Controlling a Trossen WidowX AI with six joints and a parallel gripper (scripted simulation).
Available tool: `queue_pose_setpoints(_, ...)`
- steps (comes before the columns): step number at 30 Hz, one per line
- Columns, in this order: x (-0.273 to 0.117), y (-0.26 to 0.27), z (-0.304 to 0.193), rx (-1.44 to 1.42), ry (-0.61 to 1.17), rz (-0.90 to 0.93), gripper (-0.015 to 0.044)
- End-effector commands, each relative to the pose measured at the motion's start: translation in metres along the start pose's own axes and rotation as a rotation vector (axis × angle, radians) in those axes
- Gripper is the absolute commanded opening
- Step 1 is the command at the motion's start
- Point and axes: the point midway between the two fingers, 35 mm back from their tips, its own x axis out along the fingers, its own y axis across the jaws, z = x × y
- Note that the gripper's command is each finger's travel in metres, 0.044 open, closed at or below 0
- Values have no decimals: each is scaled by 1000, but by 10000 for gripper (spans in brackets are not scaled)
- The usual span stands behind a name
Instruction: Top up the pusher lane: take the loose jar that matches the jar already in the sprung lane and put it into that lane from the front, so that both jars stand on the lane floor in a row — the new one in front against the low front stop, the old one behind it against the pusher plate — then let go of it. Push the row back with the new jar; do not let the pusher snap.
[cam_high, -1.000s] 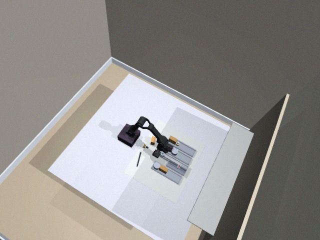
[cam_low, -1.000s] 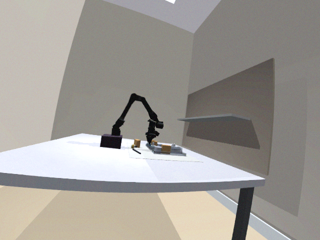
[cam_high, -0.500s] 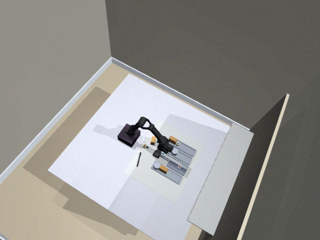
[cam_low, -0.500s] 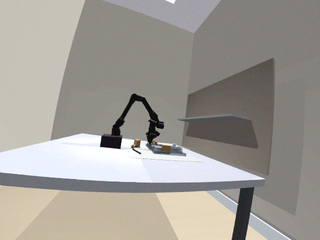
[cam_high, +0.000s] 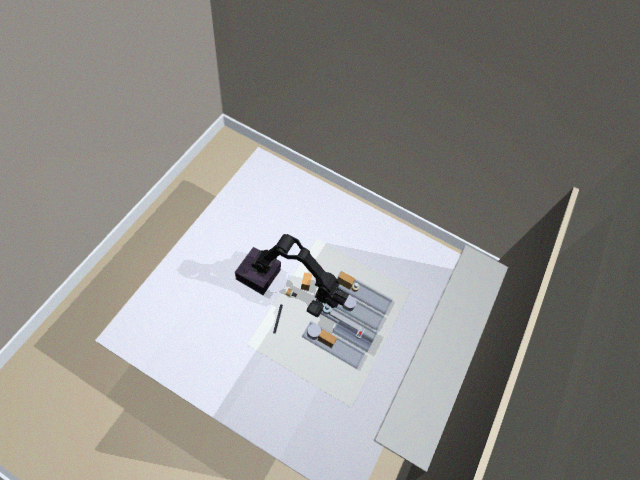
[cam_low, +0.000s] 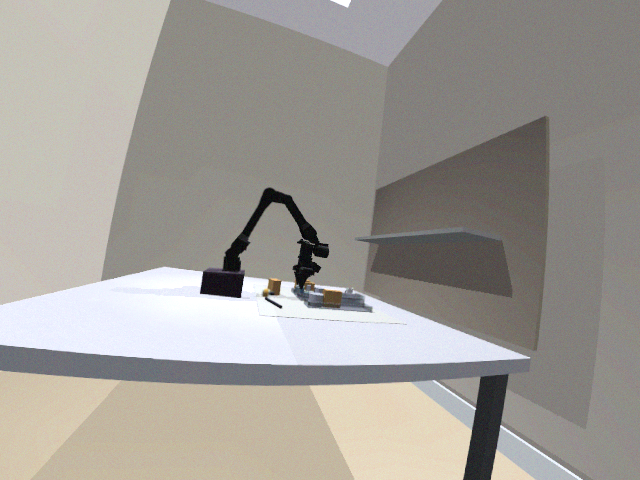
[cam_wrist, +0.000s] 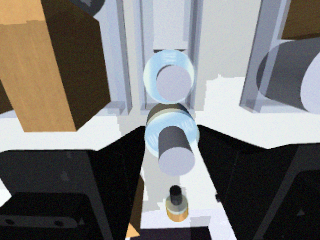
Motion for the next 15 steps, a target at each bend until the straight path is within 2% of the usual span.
queue_pose_setpoints(1, -1, 1, 10, 4, -25, 5, 0)
queue_pose_setpoints(15, -2, 1, 15, 4, -25, 5, 0)
